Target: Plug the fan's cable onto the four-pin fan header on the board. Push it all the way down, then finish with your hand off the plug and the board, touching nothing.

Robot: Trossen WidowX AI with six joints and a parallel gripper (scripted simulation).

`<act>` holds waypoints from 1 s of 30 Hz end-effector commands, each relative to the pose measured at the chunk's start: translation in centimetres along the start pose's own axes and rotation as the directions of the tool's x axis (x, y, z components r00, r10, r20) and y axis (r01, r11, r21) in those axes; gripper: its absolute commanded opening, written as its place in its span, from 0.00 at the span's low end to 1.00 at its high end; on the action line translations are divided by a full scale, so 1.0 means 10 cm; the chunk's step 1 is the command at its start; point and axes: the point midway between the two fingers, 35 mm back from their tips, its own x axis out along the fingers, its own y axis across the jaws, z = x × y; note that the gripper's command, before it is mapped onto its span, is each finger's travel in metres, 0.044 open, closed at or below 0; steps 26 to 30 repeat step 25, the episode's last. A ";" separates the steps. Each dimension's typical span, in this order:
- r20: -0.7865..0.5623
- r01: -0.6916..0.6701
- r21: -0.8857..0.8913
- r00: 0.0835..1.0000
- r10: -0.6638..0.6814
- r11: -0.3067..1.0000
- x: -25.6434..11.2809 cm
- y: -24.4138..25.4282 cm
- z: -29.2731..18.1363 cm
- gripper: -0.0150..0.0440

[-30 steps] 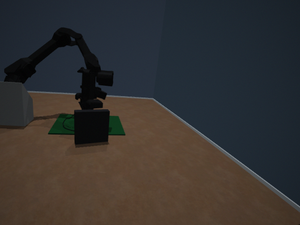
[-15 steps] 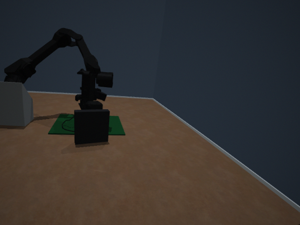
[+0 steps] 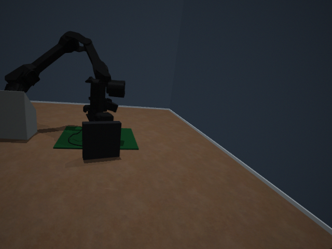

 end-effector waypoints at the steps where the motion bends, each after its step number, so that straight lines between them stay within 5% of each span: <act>1: 0.000 0.000 -0.001 1.000 0.000 1.000 0.00 0.00 0.00 0.69; 7: -0.006 -0.001 0.001 1.000 0.001 1.000 -0.55 -0.01 0.00 0.69; 13: -0.005 -0.001 0.001 1.000 0.001 1.000 -0.55 -0.01 0.02 0.69; 25: 0.001 0.000 -0.003 1.000 0.001 1.000 -0.57 -0.01 1.16 0.69; 30: 0.001 0.000 -0.003 1.000 0.001 1.000 -0.57 -0.01 1.16 0.69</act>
